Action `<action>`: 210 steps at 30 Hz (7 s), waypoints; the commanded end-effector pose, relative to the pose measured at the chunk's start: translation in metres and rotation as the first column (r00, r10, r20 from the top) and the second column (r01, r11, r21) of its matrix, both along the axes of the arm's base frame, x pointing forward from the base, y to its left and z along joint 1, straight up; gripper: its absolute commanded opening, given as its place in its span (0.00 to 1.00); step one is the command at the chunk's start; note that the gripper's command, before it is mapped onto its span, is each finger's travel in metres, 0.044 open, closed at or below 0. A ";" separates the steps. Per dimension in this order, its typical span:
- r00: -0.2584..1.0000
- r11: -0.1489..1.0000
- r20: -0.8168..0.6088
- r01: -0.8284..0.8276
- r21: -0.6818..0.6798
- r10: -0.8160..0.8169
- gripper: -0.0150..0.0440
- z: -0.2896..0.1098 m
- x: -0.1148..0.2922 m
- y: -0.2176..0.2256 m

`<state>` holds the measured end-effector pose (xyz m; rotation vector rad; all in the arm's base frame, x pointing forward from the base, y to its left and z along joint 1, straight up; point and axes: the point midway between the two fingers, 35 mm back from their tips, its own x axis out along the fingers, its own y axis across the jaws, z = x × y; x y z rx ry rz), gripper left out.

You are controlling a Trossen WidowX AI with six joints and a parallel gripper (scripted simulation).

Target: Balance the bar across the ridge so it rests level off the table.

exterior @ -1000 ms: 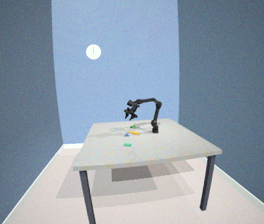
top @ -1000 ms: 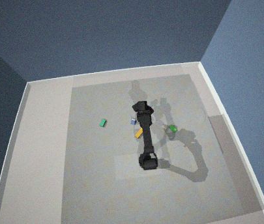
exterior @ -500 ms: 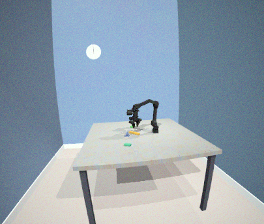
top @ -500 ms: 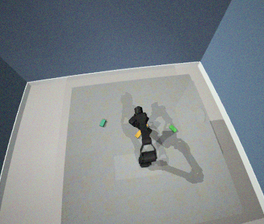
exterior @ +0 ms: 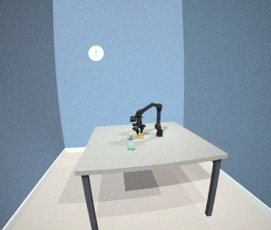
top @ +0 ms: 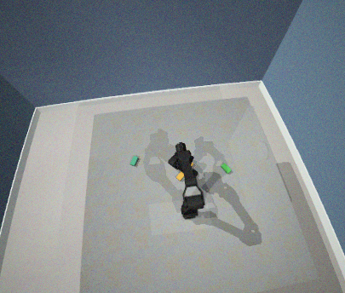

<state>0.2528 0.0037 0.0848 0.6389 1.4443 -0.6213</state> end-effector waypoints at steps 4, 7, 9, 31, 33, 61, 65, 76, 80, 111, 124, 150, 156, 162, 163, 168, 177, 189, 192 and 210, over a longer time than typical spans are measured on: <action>1.000 1.000 -0.009 -0.004 0.003 0.004 0.79 -0.013 -0.002 0.000; 1.000 1.000 -0.009 -0.004 0.003 0.004 0.79 -0.014 -0.002 0.000; 1.000 1.000 -0.009 -0.004 0.003 0.004 0.79 -0.017 -0.002 0.000; 1.000 1.000 -0.009 -0.004 0.003 0.004 0.79 -0.039 -0.001 0.000; 1.000 1.000 -0.009 -0.004 0.003 0.004 0.79 -0.039 -0.001 0.000; 1.000 1.000 -0.007 -0.001 0.000 0.001 0.25 -0.029 0.001 0.000; 1.000 1.000 -0.007 -0.001 0.000 0.001 0.25 -0.019 0.002 0.000; 1.000 1.000 -0.007 -0.002 0.001 0.002 0.25 0.008 0.003 0.000; 1.000 1.000 -0.008 -0.002 0.001 0.002 0.25 0.018 0.003 0.000; 0.992 0.992 -0.006 -0.126 0.001 0.126 0.25 0.071 0.028 0.016; 0.955 0.955 -0.002 -0.297 -0.003 0.297 0.25 0.073 0.070 0.043; 0.931 0.931 -0.001 -0.365 -0.004 0.365 0.25 0.043 0.086 0.053; 0.931 0.931 -0.001 -0.366 -0.004 0.366 0.25 0.034 0.085 0.052; 0.931 0.931 -0.001 -0.366 -0.005 0.366 0.25 0.027 0.084 0.052; 0.931 0.931 -0.001 -0.366 -0.005 0.366 0.25 0.027 0.084 0.052; 0.931 0.931 -0.001 -0.366 -0.005 0.366 0.25 0.027 0.084 0.052; 0.931 0.931 -0.001 -0.366 -0.005 0.366 0.25 0.029 0.084 0.051; 0.931 0.931 -0.001 -0.366 -0.005 0.366 0.25 0.028 0.084 0.052; 0.931 0.931 -0.001 -0.366 -0.005 0.366 0.25 0.027 0.084 0.051; 0.931 0.931 -0.001 -0.366 -0.005 0.366 0.25 0.026 0.084 0.051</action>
